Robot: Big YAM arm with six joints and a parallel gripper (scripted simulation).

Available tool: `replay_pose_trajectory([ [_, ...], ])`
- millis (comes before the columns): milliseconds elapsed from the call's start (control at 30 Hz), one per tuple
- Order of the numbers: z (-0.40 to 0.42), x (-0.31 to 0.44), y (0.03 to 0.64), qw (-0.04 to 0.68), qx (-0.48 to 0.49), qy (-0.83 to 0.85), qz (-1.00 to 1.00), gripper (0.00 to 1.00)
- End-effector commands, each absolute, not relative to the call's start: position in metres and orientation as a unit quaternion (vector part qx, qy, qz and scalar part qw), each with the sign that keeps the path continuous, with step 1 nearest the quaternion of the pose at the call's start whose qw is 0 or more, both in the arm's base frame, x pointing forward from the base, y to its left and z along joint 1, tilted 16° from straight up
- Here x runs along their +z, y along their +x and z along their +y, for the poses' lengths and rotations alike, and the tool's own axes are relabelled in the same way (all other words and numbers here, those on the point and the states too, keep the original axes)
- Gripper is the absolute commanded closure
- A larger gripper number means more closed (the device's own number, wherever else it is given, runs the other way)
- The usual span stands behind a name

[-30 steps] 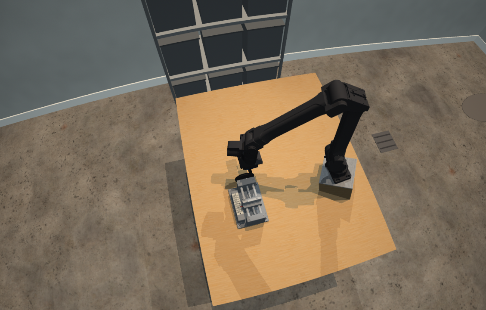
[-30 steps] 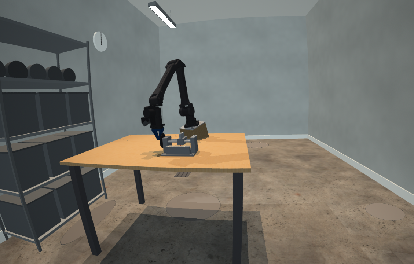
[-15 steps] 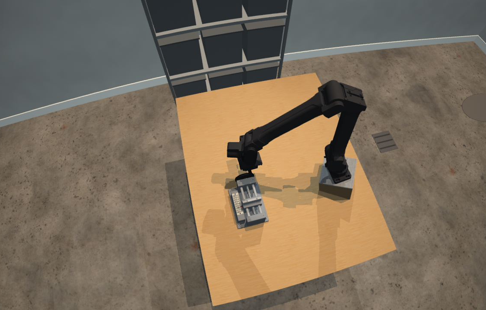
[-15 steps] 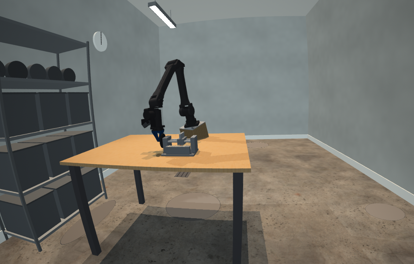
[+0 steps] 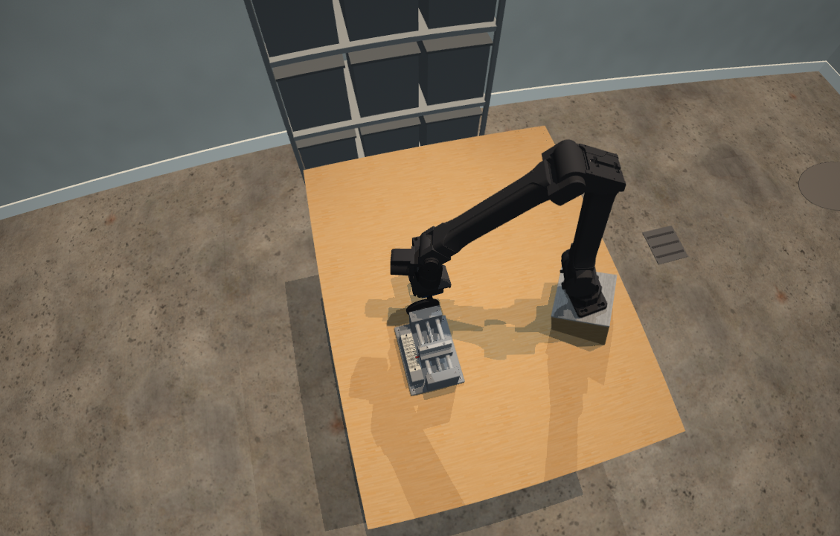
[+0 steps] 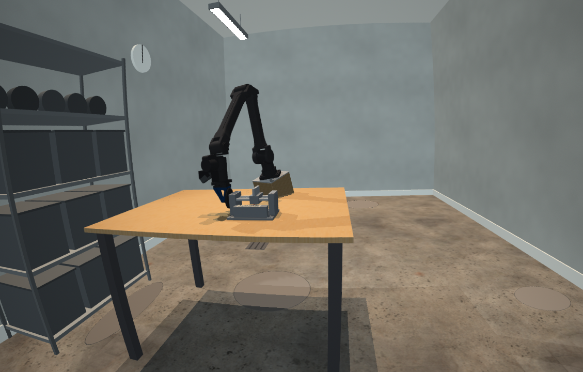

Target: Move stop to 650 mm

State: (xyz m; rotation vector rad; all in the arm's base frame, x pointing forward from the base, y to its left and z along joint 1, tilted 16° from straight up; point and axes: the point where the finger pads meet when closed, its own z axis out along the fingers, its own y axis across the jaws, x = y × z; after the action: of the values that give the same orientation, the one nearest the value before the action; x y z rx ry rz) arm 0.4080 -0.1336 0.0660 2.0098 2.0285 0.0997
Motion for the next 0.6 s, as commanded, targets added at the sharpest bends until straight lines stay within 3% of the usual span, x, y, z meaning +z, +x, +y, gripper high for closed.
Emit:
replay_pose_trajectory([
  [0,-0.146,0.065,0.422,0.153,0.035,0.702,0.695,0.94],
  [567,-0.144,0.063,0.444,0.158,0.039,0.699,0.696,0.94],
])
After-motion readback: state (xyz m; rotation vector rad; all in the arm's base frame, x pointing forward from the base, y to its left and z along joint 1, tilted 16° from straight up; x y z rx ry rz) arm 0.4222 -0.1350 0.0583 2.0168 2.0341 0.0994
